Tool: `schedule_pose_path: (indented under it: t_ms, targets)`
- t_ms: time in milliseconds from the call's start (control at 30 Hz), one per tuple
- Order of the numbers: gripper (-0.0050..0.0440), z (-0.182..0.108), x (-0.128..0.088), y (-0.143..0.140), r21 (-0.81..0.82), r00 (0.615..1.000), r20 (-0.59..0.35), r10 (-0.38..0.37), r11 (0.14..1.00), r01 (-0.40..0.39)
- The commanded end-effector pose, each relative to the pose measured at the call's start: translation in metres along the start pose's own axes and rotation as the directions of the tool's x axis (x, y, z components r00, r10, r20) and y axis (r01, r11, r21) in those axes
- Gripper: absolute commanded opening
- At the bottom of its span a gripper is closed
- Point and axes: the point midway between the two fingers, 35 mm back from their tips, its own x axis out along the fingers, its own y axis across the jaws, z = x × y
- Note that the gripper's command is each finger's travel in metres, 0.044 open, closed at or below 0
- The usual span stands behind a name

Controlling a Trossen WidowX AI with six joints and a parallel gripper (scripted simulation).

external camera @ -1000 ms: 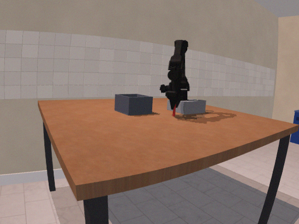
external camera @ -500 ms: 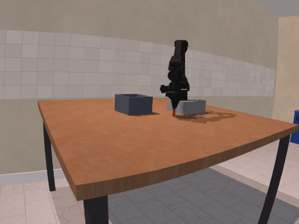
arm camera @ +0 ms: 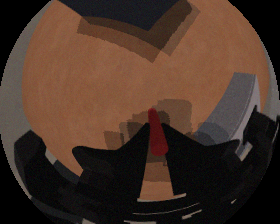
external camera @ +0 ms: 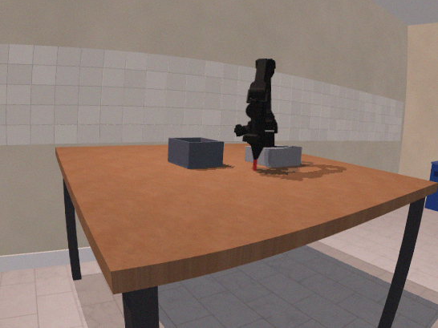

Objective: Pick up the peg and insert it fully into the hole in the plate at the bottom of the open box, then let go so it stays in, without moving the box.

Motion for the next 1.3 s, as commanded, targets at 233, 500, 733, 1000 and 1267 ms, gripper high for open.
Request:
schedule_pose_path:
  t_ms: [233,500,733,1000,1267]
  targets:
    - [0.0,0.001,-0.015,0.002,-0.001,1.0,0.003,-0.003,1.0,0.003]
    - [0.0,0.0,-0.034,0.005,-0.001,1.0,0.003,-0.003,1.0,0.003]
    - [0.0,0.0,-0.057,0.006,-0.001,1.0,0.003,-0.003,1.0,0.003]
    - [0.0,0.0,-0.083,0.005,-0.001,1.0,0.003,-0.003,1.0,0.003]
    - [0.0,0.012,-0.081,0.008,-0.004,1.0,0.0,-0.014,1.0,0.014]
